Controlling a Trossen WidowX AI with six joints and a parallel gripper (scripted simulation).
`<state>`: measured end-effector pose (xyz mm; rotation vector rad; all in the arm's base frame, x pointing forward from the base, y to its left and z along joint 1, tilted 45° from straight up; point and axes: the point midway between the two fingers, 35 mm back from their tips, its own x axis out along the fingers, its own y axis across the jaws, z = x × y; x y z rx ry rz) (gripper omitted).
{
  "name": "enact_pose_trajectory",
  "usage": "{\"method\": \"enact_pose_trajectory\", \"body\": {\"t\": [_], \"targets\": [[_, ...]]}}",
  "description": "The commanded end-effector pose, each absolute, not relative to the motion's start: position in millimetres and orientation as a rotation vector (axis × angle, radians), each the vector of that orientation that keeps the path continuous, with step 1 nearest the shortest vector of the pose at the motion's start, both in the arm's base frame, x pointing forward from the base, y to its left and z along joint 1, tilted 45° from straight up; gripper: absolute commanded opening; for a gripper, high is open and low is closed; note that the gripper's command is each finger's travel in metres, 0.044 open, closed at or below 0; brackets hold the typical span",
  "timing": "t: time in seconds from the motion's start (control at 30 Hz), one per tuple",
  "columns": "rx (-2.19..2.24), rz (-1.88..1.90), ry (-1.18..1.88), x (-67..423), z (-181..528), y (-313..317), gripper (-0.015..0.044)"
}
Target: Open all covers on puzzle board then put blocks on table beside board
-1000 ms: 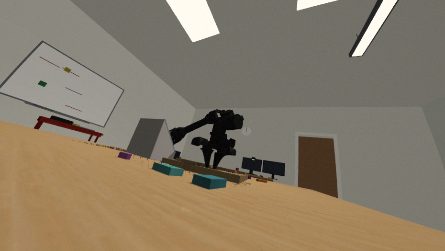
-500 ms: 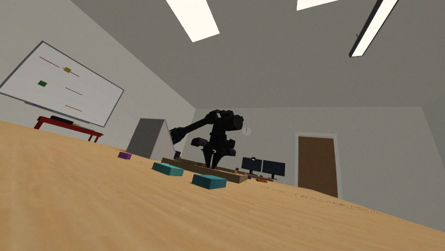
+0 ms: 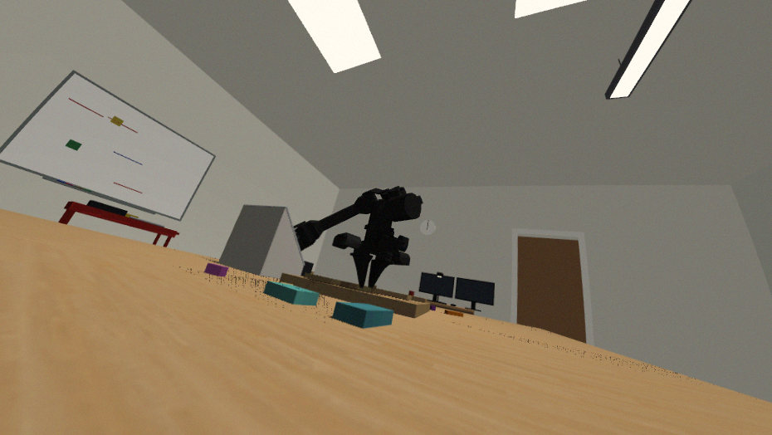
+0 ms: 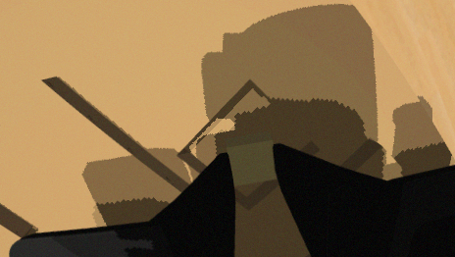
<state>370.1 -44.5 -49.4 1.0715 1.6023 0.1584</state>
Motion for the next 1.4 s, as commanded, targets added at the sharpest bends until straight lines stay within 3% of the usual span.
{"method": "enact_pose_trajectory", "body": {"t": [0.0,1.37], "targets": [[1.061,0.161,1.602,370.5,-46.1,-48.0,0.0080],[1.065,0.157,1.604,364.3,7.7,-101.1,0.0080]]}}
